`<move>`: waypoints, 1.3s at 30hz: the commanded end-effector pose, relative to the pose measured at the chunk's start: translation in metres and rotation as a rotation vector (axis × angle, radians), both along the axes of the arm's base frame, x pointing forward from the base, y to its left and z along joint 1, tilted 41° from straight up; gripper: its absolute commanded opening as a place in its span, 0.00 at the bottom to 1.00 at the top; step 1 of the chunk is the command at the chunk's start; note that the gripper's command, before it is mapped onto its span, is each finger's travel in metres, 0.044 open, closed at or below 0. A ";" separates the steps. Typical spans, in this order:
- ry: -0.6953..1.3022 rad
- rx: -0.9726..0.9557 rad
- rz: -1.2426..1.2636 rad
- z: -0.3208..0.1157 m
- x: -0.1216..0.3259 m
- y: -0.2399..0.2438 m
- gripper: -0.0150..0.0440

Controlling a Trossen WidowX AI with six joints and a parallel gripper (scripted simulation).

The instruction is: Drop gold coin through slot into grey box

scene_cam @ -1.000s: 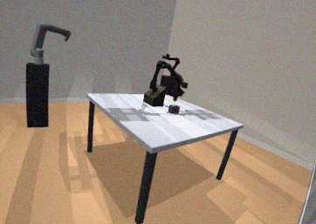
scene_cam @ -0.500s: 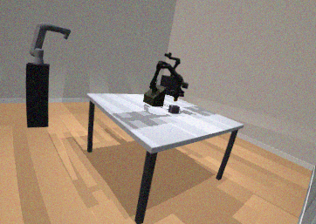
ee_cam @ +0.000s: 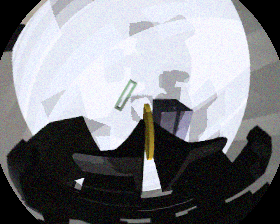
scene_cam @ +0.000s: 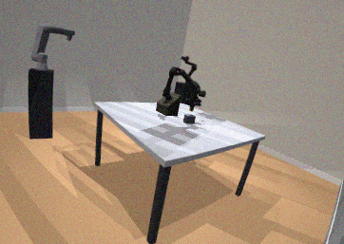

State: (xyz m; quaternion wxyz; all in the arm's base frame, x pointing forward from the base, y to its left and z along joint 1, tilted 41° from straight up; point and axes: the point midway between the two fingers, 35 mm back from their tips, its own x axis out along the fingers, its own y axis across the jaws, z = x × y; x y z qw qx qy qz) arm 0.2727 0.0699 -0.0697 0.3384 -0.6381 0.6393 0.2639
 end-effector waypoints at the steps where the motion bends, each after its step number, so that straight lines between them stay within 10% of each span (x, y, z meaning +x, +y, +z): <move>1: -0.005 0.001 0.006 0.006 0.009 -0.003 0.25; 39: -0.004 -0.008 -0.003 0.032 0.050 -0.037 0.25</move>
